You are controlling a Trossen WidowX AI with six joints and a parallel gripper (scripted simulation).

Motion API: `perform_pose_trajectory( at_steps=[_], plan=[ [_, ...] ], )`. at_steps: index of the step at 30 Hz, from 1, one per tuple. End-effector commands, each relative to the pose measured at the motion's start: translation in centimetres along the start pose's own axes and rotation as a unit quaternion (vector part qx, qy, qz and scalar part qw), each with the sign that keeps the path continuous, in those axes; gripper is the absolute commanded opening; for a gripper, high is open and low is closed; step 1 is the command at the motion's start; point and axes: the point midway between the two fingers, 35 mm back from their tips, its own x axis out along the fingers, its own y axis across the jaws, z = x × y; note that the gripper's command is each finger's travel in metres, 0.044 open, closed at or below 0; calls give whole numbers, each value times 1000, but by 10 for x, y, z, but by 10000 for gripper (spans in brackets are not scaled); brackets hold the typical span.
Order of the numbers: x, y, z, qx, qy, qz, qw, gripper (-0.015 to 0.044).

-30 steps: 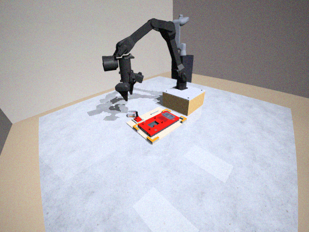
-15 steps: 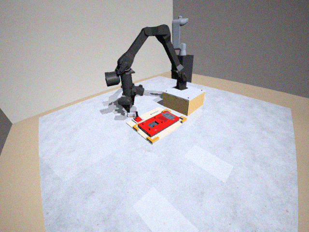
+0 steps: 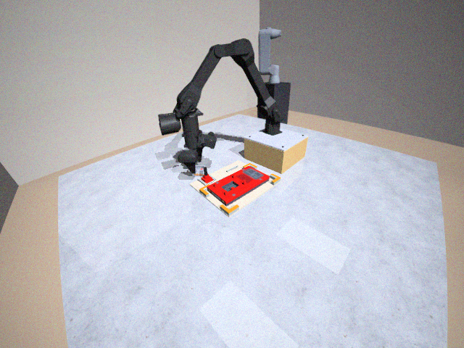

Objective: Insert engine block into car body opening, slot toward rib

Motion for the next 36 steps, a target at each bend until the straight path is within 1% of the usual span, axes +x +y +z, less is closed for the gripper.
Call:
perform_pose_trajectory(
  at_steps=[1,6,17,24,28,36],
  plan=[
    [11,2,3,-2,-9,3,1000,440],
    [15,2,4,-2,-9,3,1000,440],
    [15,2,4,-2,-9,3,1000,151],
    [15,2,4,-2,-9,3,1000,105],
    [11,1,3,-2,-9,3,1000,0],
    [-14,0,0,-1,-8,3,1000,0]
  ],
)
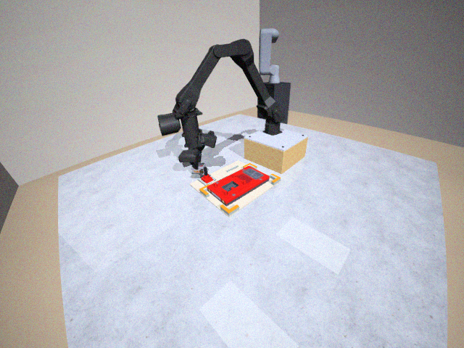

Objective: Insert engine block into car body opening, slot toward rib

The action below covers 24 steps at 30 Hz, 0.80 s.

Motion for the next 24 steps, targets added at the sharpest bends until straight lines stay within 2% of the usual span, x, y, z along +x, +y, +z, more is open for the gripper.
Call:
perform_pose_trajectory(
  at_steps=[1,24],
  plan=[
    [-15,-2,-3,-1,6,-6,1000,0],
    [-83,1,-1,1,8,-5,1000,0]
  ],
)
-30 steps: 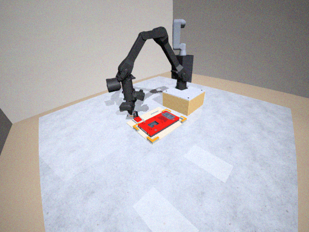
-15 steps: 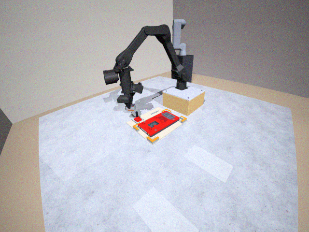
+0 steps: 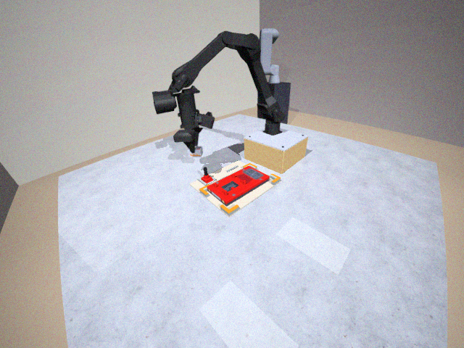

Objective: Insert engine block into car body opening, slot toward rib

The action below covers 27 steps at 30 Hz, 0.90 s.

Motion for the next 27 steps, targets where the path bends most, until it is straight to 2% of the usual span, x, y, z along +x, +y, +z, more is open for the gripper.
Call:
perform_pose_trajectory(
  at_steps=[1,12,27],
  plan=[
    [-14,0,0,-1,4,-3,1000,0],
    [-36,2,5,7,1,-3,1000,0],
    [-22,-25,24,217,-1,-4,976,0]
  ],
)
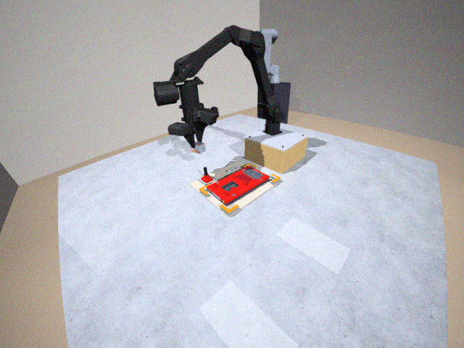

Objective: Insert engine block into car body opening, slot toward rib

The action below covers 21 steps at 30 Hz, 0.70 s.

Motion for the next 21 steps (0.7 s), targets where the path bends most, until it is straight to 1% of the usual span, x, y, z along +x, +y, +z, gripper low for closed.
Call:
perform_pose_trajectory(
  at_steps=[1,11,21],
  plan=[
    [6,-3,7,49,-4,3,999,0],
    [16,-13,27,191,-4,4,982,0],
    [25,-21,47,331,-4,4,944,0]
  ],
)
